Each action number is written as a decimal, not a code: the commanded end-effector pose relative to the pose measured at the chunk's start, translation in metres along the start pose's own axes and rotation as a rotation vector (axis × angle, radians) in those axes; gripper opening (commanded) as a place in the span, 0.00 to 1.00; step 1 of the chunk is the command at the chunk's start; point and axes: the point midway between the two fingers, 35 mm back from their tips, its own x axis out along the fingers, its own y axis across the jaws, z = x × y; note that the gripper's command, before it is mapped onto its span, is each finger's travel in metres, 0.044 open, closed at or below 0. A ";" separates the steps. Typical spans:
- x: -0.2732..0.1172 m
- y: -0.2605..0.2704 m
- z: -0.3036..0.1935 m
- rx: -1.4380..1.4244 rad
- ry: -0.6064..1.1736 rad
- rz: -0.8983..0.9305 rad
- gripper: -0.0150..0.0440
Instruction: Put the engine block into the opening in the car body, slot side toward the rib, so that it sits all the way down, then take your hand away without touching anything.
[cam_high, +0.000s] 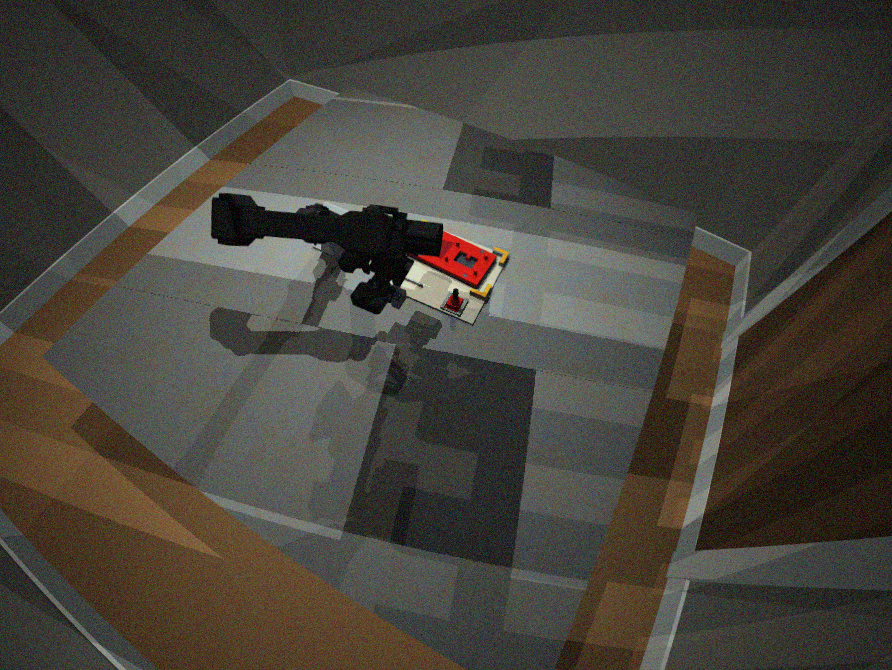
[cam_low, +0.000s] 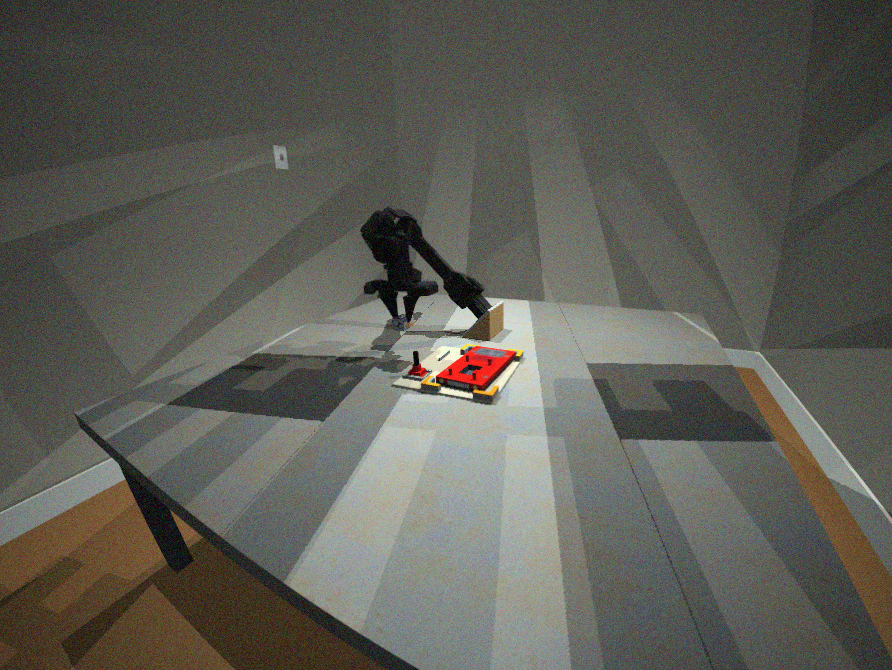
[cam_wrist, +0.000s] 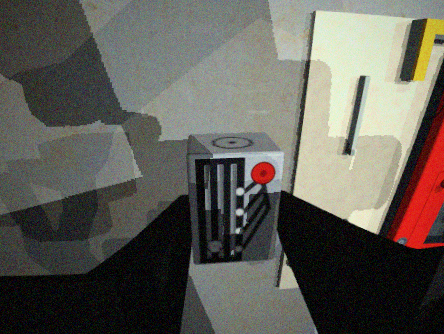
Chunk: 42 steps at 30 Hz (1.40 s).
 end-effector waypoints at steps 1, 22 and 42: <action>-0.014 -0.001 0.000 0.005 0.006 -0.005 0.25; -0.045 -0.012 -0.006 0.247 0.011 -0.003 0.25; -0.034 -0.051 -0.034 0.902 0.004 -0.007 0.25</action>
